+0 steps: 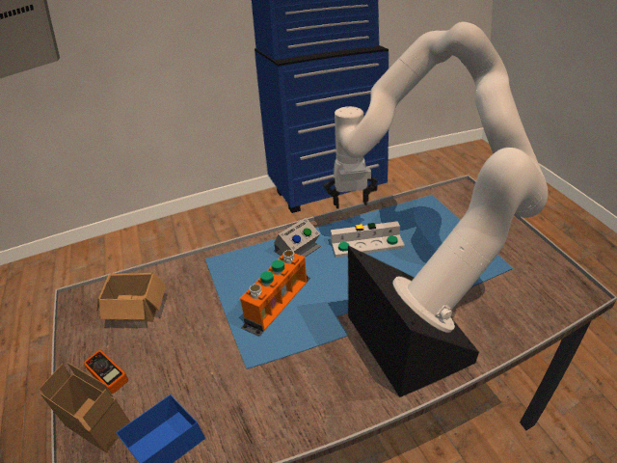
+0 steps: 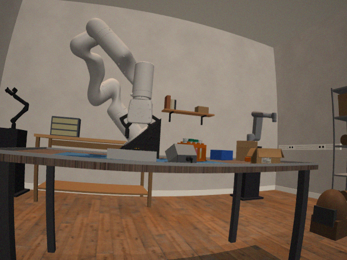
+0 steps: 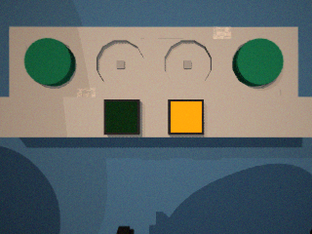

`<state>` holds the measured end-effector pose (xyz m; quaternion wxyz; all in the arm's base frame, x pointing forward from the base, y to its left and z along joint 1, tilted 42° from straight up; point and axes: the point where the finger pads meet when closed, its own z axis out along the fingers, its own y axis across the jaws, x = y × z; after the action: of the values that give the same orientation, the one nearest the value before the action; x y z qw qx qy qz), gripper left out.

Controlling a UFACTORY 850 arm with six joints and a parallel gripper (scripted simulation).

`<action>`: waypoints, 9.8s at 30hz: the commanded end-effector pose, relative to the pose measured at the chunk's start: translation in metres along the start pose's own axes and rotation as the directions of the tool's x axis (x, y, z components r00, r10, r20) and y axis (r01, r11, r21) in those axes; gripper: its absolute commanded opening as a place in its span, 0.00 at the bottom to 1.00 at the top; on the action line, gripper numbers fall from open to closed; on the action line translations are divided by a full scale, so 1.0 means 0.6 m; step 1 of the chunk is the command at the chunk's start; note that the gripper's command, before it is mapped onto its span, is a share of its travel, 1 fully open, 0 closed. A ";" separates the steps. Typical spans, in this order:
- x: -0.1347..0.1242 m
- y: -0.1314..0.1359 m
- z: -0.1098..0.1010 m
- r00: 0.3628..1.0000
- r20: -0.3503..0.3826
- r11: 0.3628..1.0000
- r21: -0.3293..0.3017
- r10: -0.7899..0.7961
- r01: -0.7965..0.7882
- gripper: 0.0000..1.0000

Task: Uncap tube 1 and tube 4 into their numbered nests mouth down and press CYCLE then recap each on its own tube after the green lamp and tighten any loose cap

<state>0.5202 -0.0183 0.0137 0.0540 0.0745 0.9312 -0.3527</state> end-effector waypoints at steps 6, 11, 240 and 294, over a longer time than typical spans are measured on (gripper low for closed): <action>-0.001 0.000 -0.001 1.000 0.001 1.000 -0.001 0.000 0.000 1.00; -0.001 0.000 -0.001 1.000 0.001 1.000 -0.001 0.000 0.000 1.00; 0.189 0.087 -0.120 0.996 0.001 0.996 -0.001 0.084 -0.084 0.00; 0.598 0.533 -0.121 0.983 0.000 0.983 -0.002 0.183 -0.183 0.00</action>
<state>0.2209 0.2982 -0.1927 0.0866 0.1587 0.9210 -0.3451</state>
